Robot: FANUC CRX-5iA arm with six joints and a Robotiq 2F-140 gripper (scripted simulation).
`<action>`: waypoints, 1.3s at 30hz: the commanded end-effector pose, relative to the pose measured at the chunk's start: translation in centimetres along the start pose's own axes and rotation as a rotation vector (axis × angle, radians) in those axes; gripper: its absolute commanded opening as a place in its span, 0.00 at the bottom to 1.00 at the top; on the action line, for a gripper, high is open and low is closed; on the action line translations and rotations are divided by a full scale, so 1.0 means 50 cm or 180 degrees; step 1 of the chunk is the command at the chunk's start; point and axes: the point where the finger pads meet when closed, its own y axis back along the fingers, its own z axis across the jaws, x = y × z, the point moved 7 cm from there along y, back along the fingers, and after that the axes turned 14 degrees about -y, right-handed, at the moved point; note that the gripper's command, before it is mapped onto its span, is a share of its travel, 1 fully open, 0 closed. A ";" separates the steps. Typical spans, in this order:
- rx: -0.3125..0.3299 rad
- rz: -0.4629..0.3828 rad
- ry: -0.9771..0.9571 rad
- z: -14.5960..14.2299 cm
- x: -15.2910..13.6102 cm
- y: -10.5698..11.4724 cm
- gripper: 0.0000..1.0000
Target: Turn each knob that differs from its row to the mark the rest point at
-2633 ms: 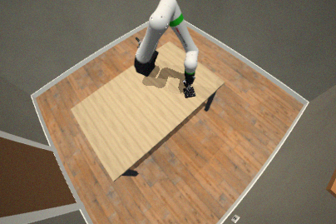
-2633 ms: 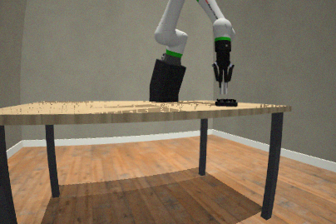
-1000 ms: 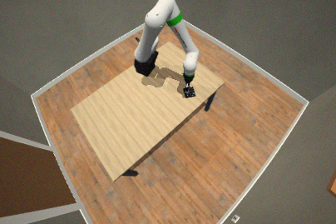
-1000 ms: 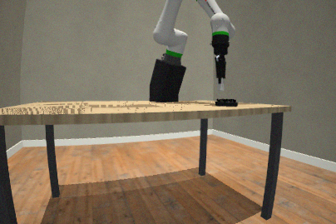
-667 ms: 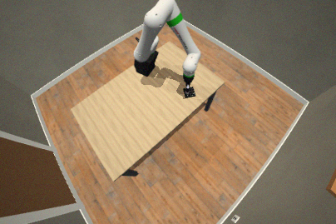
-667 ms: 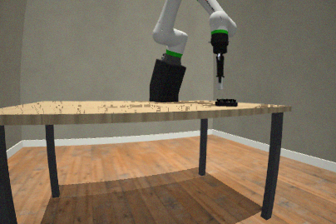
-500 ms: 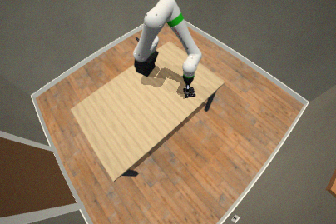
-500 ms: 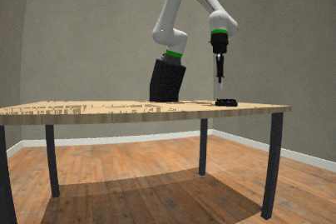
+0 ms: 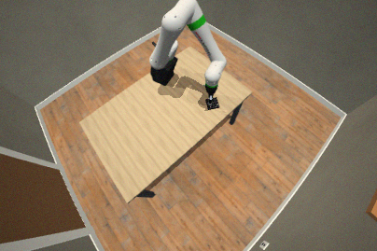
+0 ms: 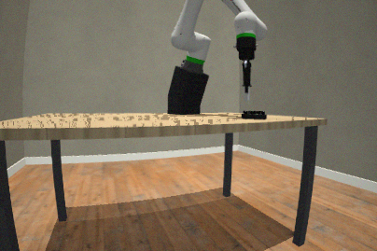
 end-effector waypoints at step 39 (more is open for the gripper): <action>0.0001 0.0000 0.0000 0.001 0.000 -0.030 0.12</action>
